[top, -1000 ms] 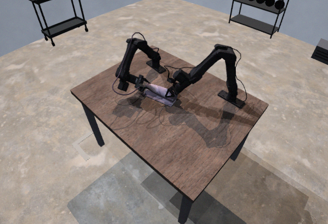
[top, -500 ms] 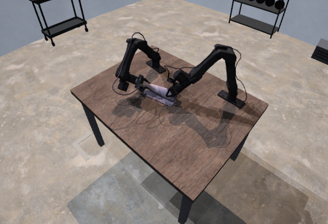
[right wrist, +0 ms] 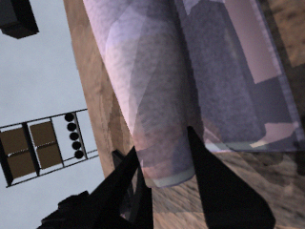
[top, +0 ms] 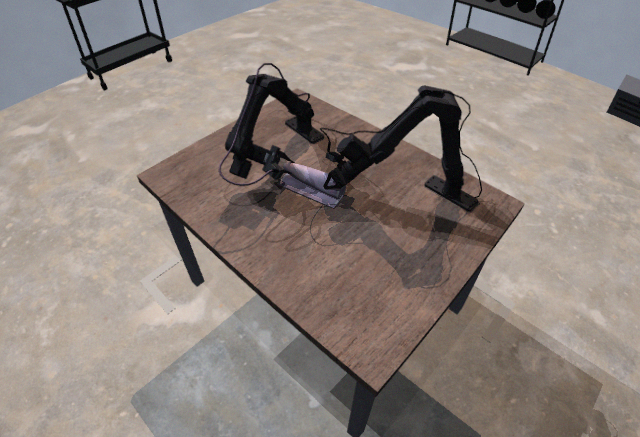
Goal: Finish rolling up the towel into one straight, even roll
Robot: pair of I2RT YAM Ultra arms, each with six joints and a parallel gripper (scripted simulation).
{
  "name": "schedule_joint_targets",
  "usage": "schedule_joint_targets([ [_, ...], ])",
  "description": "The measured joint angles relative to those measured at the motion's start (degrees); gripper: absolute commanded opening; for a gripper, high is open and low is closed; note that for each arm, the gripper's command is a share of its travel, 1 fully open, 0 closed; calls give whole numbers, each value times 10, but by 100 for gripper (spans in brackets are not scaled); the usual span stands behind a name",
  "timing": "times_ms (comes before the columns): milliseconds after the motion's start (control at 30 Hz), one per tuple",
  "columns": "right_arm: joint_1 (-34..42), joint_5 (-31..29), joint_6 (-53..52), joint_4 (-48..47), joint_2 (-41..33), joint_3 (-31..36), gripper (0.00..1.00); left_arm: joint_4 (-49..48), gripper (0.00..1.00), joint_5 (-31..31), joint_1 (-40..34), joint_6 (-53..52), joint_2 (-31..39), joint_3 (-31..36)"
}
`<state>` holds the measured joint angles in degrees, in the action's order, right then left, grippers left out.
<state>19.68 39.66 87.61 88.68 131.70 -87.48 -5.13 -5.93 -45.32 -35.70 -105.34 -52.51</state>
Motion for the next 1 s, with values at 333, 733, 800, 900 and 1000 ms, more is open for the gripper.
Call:
schedule_joint_targets([
  [333, 0, -5, 0, 3, 3, 0, 69, 0, 41, 0, 0, 0, 0, 0],
  [733, 0, -1, 0, 13, -7, 0, 85, 0, 41, 0, 0, 0, 0, 0],
  [800, -4, -6, 0, 13, -13, 0, 85, 0, 41, 0, 0, 0, 0, 0],
  [900, -14, -12, -2, 13, -21, -6, 85, 0, 41, 0, 0, 0, 0, 0],
  [1000, -30, -18, -6, 13, -35, -14, 85, 0, 41, 0, 0, 0, 0, 0],
])
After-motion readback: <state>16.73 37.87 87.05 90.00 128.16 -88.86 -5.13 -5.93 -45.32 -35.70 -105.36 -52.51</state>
